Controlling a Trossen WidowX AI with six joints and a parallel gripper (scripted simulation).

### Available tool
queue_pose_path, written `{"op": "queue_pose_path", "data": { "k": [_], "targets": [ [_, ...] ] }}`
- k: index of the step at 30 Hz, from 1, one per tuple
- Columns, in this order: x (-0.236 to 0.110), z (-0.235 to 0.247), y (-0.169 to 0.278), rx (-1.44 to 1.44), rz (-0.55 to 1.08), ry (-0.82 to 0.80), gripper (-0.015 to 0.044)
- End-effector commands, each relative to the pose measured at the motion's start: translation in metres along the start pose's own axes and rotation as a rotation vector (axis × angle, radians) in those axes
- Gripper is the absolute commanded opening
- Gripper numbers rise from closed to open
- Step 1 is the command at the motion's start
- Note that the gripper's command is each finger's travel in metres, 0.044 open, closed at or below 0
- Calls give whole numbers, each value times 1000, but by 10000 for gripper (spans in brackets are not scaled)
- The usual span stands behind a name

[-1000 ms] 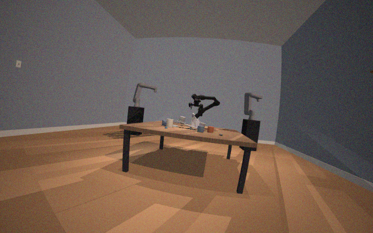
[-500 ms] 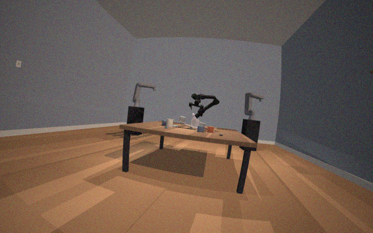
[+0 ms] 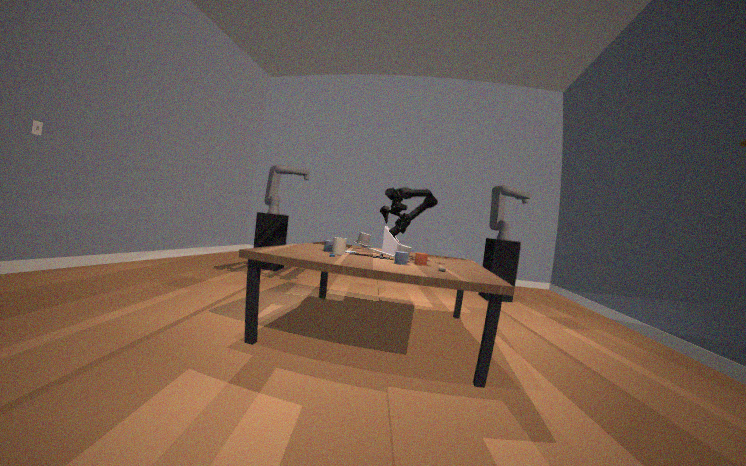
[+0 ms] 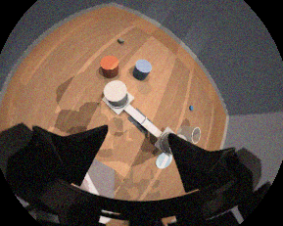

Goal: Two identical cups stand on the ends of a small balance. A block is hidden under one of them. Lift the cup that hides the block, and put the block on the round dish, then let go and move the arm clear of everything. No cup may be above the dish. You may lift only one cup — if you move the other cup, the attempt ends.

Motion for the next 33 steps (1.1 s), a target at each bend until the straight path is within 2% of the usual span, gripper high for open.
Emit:
{"op": "queue_pose_path", "data": {
  "k": [1, 18, 33],
  "targets": [
    [11, 1, -11, -100, 38, -38, 440],
    [61, 16, -66, -555, 171, -214, 440],
    [108, 43, -100, -931, 225, -387, 440]
  ]
}}
Point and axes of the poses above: the point midway between the two fingers, 35 mm back from their tips, its own x axis out along the fingers, its own z axis across the jaws, y = z × x, the point moved 7 cm from there along -x, back along the fingers, and after that the axes turned 3 degrees about -x, right-handed, at the moved point
